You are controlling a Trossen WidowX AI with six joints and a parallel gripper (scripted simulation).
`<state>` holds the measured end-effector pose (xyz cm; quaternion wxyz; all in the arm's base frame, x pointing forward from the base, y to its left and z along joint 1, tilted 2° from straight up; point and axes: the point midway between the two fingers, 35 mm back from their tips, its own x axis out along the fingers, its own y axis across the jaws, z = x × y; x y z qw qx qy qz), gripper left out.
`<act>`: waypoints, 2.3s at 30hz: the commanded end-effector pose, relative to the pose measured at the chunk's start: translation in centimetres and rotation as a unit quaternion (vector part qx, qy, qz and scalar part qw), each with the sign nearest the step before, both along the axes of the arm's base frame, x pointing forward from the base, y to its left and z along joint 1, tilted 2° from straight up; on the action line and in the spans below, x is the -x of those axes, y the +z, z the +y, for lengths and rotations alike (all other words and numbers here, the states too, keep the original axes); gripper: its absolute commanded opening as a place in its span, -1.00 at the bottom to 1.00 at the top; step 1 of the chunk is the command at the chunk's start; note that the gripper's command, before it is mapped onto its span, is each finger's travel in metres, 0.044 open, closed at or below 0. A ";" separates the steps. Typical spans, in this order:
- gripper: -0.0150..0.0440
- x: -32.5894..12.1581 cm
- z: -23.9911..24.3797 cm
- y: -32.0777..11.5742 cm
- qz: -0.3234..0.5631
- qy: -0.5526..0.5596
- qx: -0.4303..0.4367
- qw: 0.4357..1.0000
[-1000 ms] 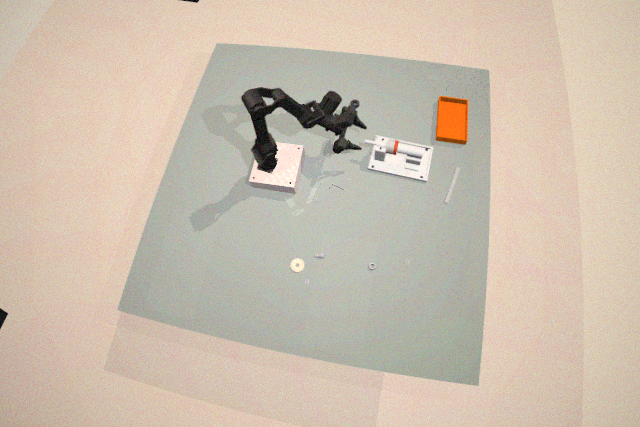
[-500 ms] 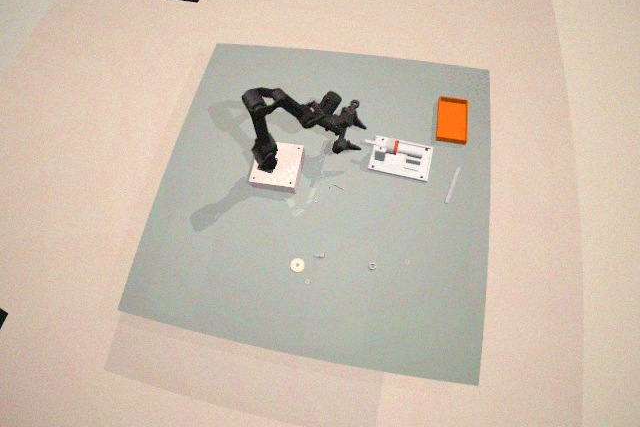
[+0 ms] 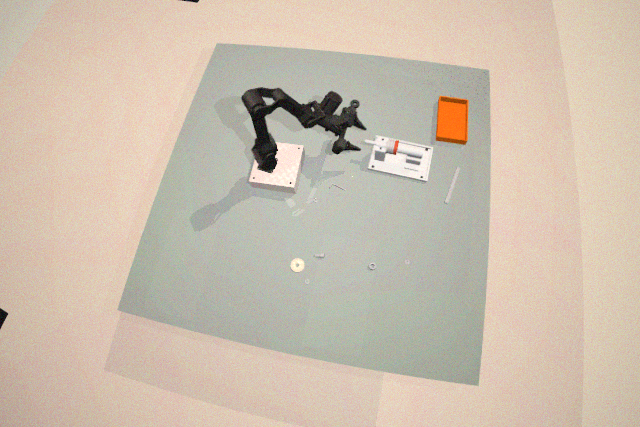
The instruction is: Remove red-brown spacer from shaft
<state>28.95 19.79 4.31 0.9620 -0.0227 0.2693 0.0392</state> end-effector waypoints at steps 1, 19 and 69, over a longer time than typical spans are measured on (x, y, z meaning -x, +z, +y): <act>1.00 -0.6 0.4 0.5 0.042 0.001 0.000 0.999; 1.00 -0.7 0.2 1.5 0.119 -0.003 0.005 0.993; 1.00 -3.7 0.4 -1.4 0.117 -0.003 0.005 0.993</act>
